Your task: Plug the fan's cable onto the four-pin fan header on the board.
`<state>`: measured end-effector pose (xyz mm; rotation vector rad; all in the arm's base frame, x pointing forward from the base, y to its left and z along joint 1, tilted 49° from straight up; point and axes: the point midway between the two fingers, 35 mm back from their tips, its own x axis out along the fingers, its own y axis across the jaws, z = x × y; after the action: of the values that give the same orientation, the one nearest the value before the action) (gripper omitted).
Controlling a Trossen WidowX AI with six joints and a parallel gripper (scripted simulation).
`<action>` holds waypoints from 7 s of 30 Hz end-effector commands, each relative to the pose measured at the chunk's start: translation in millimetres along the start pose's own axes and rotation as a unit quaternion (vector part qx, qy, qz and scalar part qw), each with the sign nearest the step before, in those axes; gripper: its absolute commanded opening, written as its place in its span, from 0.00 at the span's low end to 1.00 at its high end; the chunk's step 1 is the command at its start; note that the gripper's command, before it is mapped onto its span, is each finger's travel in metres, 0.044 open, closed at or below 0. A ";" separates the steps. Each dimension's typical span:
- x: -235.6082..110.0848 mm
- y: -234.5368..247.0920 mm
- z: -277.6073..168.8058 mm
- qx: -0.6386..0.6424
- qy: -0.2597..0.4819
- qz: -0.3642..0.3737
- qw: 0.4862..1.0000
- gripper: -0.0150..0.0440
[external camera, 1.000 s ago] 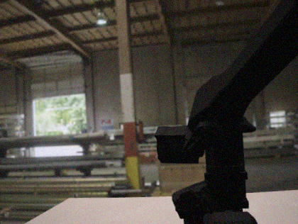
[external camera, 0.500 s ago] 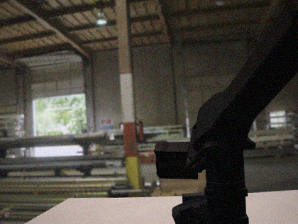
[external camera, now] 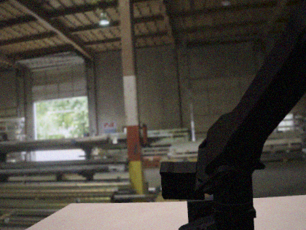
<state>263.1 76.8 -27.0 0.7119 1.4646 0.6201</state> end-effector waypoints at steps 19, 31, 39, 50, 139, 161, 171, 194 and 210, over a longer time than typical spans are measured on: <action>2.1 -0.5 -1.5 0.002 0.002 0.000 1.000 0.38; -48.1 -1.0 -0.9 0.007 0.005 0.001 1.000 0.25; -47.3 -48.8 1.7 0.026 0.004 -0.001 1.000 0.25; -45.6 -68.0 0.3 0.034 0.004 0.000 0.999 0.25; -22.8 -68.1 9.0 0.032 0.004 0.000 0.999 0.25; -18.8 -68.1 8.5 0.037 0.004 0.000 0.999 0.25; -18.0 -68.2 8.5 0.037 0.004 0.000 0.999 0.25; -9.5 -68.1 8.8 0.036 0.004 0.000 0.999 0.25; -0.7 -68.0 8.7 0.036 0.004 0.001 0.999 0.25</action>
<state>269.0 28.2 -76.0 0.7608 1.4963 0.5712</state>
